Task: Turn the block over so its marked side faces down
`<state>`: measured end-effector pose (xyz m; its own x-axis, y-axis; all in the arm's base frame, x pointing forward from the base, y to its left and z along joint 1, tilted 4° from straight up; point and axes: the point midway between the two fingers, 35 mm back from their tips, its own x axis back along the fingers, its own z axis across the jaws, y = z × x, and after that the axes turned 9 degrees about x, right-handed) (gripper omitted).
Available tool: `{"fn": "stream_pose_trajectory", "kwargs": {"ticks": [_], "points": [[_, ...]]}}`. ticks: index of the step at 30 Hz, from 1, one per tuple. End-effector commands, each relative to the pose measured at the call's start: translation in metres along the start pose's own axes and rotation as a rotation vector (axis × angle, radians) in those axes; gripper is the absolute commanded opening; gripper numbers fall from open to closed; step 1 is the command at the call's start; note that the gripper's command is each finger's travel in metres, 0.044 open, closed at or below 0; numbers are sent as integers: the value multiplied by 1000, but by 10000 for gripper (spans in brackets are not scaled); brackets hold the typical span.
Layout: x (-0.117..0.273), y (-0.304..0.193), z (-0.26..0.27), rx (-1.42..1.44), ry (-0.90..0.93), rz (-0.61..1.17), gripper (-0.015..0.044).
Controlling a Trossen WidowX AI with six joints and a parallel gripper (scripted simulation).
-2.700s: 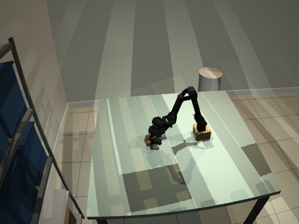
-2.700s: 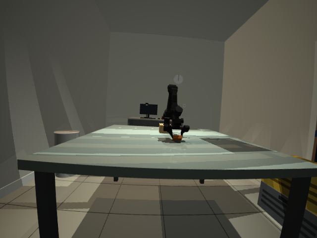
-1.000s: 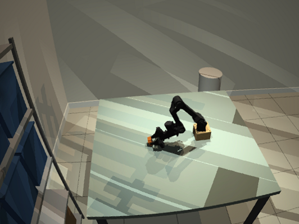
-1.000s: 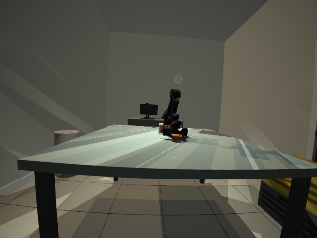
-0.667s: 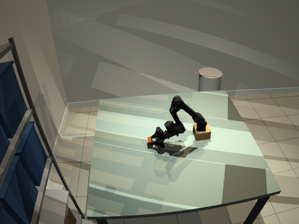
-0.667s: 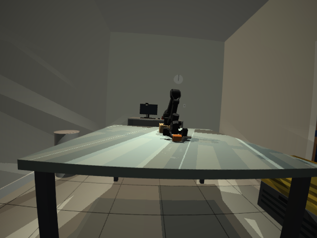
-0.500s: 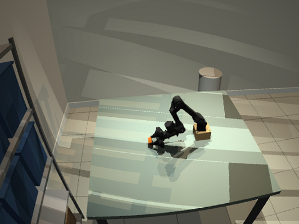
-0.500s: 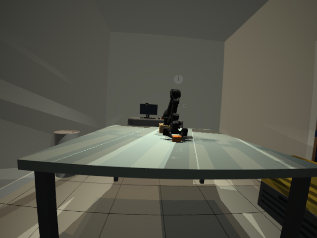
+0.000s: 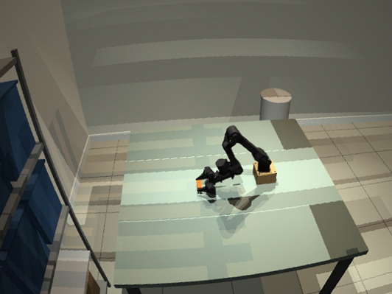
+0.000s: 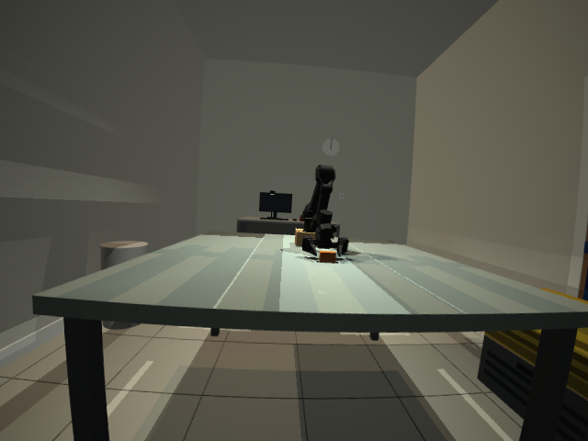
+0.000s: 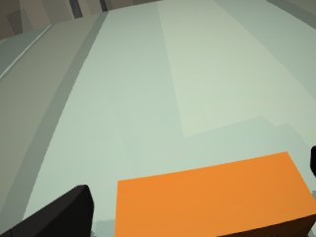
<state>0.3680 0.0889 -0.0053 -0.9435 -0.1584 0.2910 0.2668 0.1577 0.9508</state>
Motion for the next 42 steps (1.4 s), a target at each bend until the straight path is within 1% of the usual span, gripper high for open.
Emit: {"fn": "stream_pose_trajectory", "kwargs": {"ticks": [1, 21, 26, 29, 33, 37, 39, 42], "points": [[0, 0, -1, 5, -5, -2, 440], [-1, 1, -1, 5, -4, 4, 440], [-12, 10, 0, 10, 20, 152, 440], [-10, 20, -1, 10, 37, 255, 440], [4, 36, -4, 9, 56, 383, 440], [31, 54, -8, 4, 74, 502, 440], [41, 57, -9, 3, 79, 542, 440], [44, 58, -9, 2, 80, 551, 440]]}}
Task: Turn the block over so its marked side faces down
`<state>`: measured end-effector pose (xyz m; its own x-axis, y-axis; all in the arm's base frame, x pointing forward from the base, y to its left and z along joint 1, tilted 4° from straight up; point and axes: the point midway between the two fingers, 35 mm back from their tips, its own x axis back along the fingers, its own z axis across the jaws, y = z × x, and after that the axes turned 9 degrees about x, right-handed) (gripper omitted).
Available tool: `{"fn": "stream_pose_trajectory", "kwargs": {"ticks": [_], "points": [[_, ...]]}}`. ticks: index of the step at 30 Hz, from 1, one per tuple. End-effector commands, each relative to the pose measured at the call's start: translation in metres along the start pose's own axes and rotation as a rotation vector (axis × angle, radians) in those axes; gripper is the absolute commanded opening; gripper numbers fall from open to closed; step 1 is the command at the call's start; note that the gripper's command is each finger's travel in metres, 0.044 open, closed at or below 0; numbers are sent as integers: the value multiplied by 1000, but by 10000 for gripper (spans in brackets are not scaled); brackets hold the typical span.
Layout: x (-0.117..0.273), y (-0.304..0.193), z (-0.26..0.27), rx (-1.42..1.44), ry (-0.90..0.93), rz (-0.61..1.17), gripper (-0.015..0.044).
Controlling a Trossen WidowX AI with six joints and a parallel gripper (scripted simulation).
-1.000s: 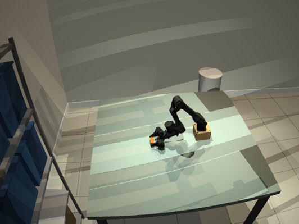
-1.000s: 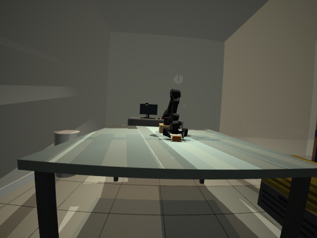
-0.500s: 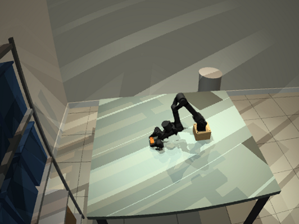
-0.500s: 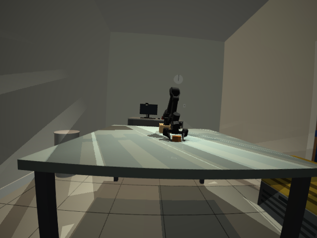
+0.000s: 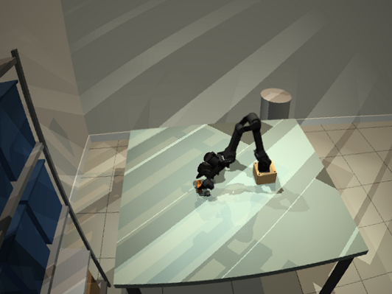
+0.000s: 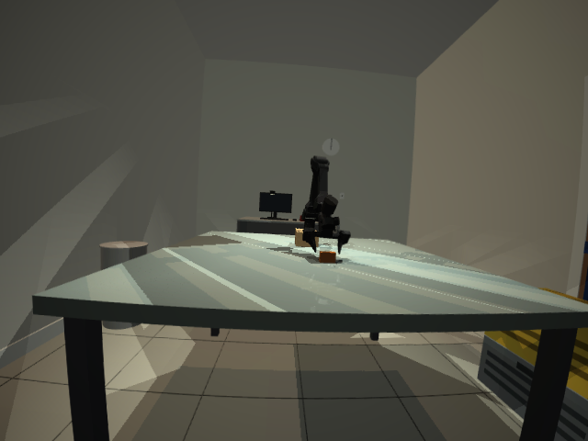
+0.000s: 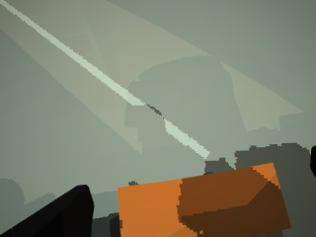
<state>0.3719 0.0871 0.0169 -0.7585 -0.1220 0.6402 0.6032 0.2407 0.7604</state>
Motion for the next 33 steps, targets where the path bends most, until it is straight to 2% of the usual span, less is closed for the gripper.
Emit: {"fn": "stream_pose_trajectory", "kwargs": {"ticks": [1, 12, 20, 29, 33], "points": [[52, 17, -3, -20, 42, 153, 440], [50, 20, -3, -19, 45, 174, 440], [38, 43, -6, -9, 85, 427, 440], [45, 63, -10, -11, 136, 720, 440], [46, 67, -12, -12, 144, 766, 440]]}}
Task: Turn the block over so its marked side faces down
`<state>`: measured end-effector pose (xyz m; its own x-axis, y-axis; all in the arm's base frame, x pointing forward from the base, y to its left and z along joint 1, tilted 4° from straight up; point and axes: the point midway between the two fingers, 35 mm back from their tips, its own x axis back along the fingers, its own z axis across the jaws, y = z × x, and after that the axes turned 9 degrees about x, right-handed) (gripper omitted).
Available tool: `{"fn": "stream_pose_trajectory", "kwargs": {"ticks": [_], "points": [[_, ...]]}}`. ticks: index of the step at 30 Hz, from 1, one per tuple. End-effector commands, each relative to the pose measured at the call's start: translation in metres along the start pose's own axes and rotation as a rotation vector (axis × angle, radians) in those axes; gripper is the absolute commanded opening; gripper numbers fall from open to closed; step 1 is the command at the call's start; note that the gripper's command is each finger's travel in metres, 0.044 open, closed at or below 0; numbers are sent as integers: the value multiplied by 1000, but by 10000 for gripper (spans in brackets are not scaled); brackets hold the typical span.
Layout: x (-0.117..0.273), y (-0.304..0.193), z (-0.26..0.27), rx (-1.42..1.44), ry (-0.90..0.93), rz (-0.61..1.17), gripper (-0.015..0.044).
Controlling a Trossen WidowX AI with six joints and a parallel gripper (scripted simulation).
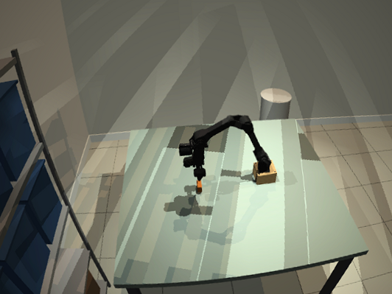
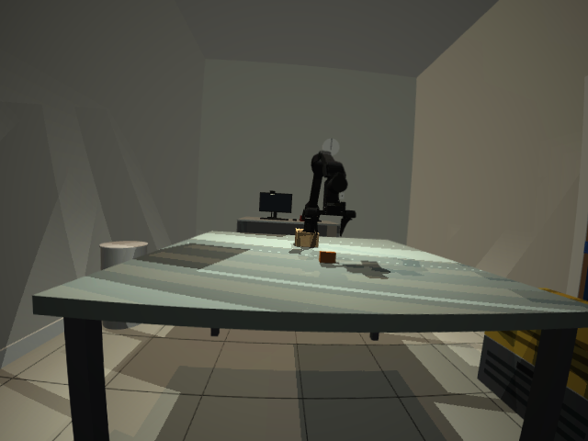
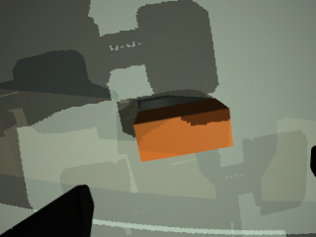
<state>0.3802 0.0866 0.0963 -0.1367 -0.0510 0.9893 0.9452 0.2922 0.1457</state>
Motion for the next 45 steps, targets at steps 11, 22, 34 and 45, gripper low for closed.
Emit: {"fn": "stream_pose_trajectory", "kwargs": {"ticks": [11, 22, 34, 45], "points": [[-33, -5, 1, 4, 13, 45, 440], [-55, -4, 1, 4, 13, 45, 440], [-75, -5, 2, 4, 13, 45, 440], [-80, -6, 2, 4, 13, 45, 302]]}}
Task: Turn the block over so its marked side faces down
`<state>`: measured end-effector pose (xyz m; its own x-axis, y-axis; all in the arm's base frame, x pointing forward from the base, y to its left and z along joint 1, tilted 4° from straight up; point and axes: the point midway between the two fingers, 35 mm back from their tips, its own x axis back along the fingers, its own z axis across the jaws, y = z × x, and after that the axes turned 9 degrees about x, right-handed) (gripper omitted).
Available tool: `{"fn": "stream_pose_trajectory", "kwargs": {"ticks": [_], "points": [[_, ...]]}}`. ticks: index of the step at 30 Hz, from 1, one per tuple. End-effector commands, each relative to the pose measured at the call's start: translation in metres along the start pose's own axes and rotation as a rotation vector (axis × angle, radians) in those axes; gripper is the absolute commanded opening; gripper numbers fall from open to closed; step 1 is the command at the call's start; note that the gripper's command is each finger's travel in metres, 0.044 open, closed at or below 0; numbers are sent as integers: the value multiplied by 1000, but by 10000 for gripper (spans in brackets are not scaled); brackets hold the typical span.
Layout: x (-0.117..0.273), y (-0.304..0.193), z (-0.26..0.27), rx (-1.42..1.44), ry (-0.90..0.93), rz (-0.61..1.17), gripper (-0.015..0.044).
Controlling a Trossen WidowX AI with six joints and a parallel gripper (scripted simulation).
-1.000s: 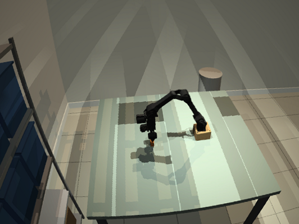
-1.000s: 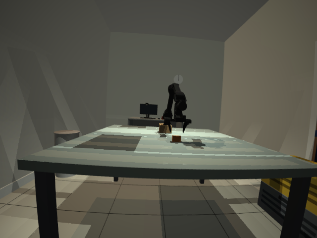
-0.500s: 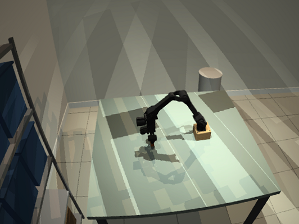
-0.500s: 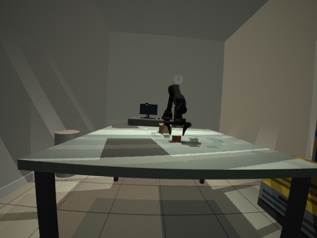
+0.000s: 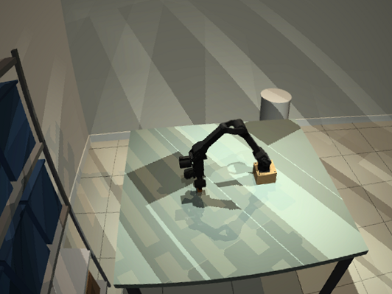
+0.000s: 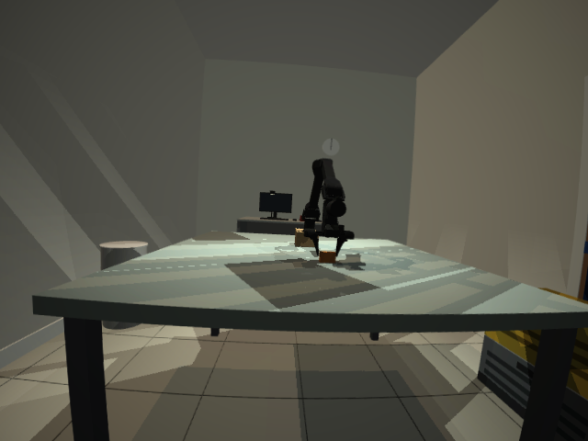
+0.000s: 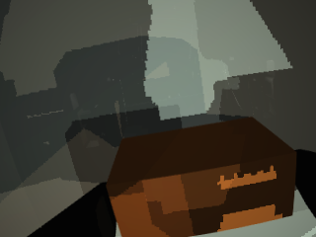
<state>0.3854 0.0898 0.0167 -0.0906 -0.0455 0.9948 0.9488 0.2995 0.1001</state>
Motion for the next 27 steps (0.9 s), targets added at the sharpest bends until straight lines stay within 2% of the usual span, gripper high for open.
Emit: {"fn": "stream_pose_trajectory", "kwargs": {"ticks": [1, 21, 27], "points": [[-1, 0, 1, -2, 5, -1, 295], [-1, 0, 1, -2, 5, -1, 162], [29, 0, 1, -2, 5, -1, 5]]}}
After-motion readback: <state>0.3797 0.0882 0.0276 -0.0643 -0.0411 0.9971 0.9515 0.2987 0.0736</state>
